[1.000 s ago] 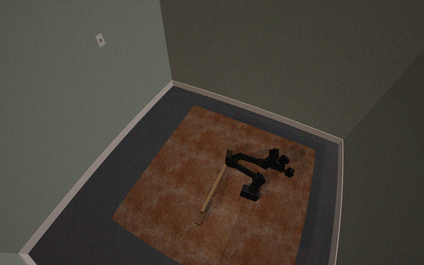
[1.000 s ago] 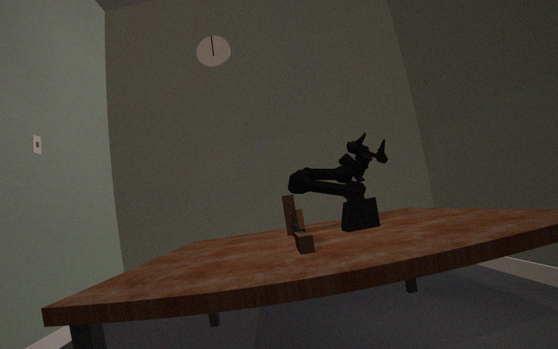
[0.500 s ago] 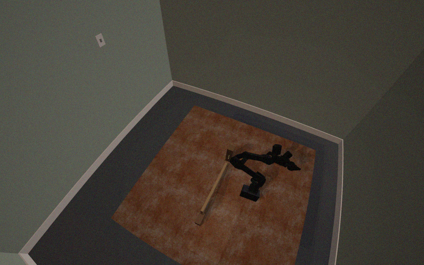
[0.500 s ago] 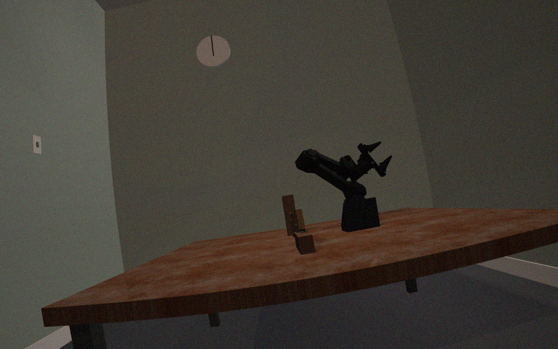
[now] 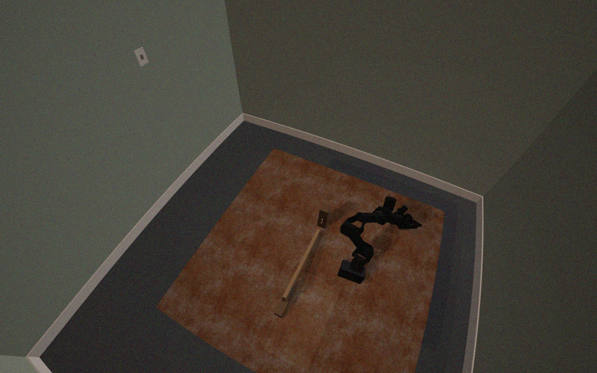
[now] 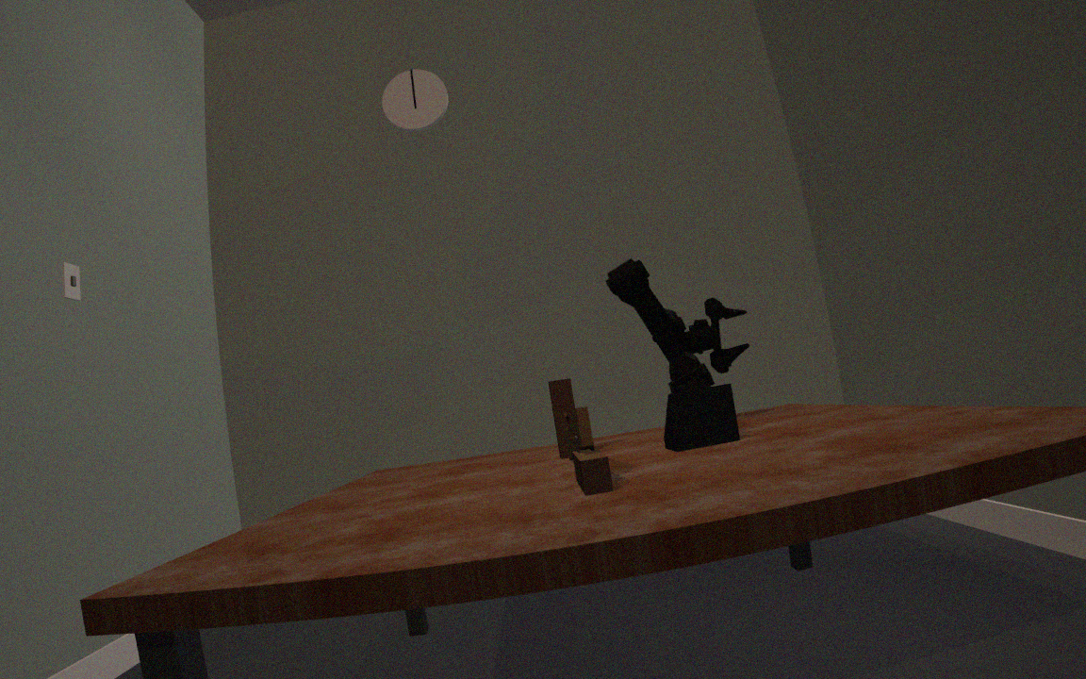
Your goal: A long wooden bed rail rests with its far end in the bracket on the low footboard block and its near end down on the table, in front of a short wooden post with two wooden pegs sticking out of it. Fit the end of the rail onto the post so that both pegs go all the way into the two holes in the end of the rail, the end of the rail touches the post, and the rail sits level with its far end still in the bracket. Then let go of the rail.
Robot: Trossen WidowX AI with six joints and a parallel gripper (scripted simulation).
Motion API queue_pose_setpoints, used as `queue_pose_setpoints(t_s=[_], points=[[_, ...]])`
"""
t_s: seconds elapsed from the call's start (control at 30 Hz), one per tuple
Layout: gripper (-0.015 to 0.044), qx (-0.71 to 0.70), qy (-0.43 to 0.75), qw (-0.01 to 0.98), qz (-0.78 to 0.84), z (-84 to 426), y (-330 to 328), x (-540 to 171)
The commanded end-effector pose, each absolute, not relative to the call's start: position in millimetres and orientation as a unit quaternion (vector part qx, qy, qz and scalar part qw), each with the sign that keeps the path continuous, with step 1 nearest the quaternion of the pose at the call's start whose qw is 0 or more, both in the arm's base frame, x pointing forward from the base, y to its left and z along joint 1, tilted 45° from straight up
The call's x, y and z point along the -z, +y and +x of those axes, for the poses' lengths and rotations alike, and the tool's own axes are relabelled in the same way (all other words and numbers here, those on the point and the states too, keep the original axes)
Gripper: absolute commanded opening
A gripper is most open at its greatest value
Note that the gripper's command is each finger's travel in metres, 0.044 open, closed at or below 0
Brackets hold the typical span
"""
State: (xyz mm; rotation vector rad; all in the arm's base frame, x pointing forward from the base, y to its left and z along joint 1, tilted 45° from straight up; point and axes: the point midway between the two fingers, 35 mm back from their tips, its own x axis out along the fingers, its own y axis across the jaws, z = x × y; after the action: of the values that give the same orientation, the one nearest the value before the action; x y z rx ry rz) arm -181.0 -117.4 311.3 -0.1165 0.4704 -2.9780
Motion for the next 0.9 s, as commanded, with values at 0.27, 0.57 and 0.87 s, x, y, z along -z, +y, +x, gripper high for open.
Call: queue_pose_setpoints(t_s=[0.27,0.57,0.87], points=[[0.0440,0.946,0.163,0.276,-0.057,-125,-199,-324],[0.0440,0.884,0.168,0.432,-0.069,-57,-244,-330],[0.0440,0.778,0.175,0.598,-0.082,41,-268,-335]])
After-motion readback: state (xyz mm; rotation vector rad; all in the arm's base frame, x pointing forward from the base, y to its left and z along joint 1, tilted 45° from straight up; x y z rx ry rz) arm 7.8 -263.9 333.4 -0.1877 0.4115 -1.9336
